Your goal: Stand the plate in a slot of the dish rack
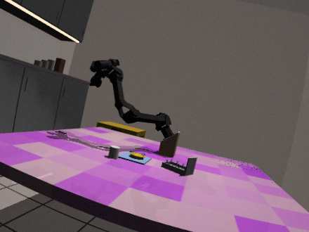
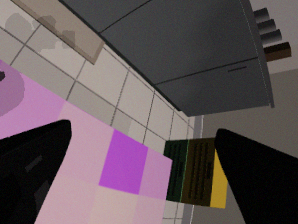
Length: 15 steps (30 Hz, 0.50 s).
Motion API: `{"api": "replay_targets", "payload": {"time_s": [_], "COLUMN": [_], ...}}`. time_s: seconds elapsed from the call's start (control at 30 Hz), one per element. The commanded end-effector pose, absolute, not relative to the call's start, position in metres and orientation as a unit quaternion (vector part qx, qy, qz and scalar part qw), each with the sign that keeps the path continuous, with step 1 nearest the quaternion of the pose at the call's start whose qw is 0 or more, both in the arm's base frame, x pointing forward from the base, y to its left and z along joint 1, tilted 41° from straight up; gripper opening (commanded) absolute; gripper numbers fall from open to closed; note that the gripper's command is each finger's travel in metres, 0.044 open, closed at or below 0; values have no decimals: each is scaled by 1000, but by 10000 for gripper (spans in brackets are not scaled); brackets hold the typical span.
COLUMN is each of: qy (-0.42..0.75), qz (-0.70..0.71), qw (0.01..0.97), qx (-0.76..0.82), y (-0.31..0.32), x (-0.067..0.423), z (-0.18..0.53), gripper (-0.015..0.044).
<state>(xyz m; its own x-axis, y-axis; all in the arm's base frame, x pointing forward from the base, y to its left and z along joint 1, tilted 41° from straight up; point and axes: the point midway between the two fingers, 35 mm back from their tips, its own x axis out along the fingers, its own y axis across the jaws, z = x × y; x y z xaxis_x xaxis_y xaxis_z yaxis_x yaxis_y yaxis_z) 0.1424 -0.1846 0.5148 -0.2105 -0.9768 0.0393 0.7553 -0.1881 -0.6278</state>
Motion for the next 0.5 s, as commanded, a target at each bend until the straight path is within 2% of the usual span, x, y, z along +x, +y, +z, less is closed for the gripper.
{"api": "replay_targets", "payload": {"time_s": [0.0,0.47], "qy": [247,179], "qz": [-739,-818], "qw": [586,488], "qx": [-224,-245], "y": [-185,-177], "x": [141,46], "z": [515,554], "gripper": [400,400]}}
